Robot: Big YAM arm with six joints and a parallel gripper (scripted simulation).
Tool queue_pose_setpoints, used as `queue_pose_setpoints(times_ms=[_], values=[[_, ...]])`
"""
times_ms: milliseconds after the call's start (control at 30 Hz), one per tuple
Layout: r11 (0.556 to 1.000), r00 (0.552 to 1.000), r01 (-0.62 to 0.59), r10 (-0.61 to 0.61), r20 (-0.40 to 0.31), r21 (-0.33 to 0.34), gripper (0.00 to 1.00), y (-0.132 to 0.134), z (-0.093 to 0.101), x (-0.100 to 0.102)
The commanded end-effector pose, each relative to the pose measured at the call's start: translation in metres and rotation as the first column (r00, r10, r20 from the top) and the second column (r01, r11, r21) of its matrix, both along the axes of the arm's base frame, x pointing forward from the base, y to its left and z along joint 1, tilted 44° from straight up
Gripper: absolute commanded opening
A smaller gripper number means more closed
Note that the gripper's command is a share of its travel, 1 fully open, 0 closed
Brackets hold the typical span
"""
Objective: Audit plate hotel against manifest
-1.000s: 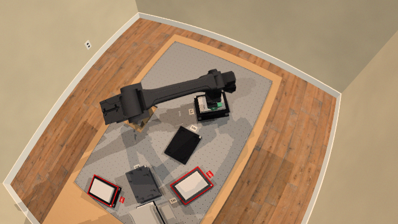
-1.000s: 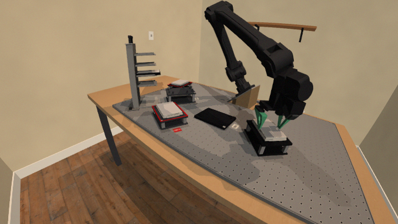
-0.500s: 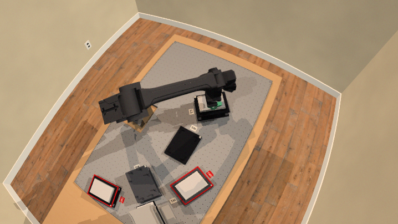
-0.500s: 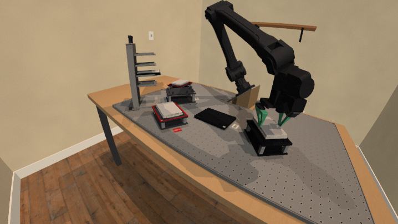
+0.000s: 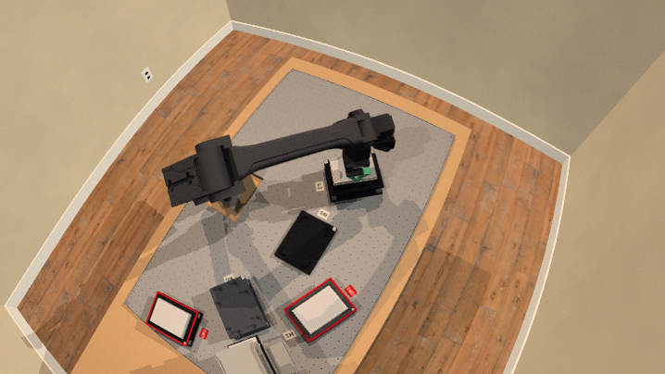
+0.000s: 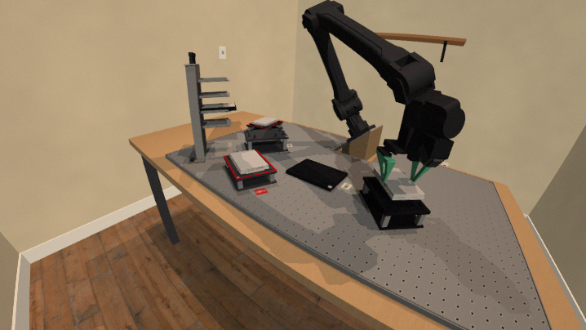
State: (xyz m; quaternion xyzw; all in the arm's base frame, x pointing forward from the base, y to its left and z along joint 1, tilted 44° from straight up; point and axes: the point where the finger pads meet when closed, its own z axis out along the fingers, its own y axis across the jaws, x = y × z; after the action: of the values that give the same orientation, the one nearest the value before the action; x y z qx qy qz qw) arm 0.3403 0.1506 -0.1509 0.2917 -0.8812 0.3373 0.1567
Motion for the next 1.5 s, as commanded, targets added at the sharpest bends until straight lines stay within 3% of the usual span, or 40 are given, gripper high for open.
queue_pose_setpoints(times_ms=[0,900,1000,1467], values=[[0.999,0.998,-0.019,0.016,0.065,0.044,0.86,0.032,0.017,0.021],[0.999,0.998,-0.019,0.016,0.062,0.044,0.86,0.049,0.036,0.021],[1.0,0.999,-0.008,0.007,0.046,0.03,0.86,0.041,0.031,0.017],[0.999,0.998,-0.019,0.015,0.067,0.051,0.86,0.069,0.057,0.024]])
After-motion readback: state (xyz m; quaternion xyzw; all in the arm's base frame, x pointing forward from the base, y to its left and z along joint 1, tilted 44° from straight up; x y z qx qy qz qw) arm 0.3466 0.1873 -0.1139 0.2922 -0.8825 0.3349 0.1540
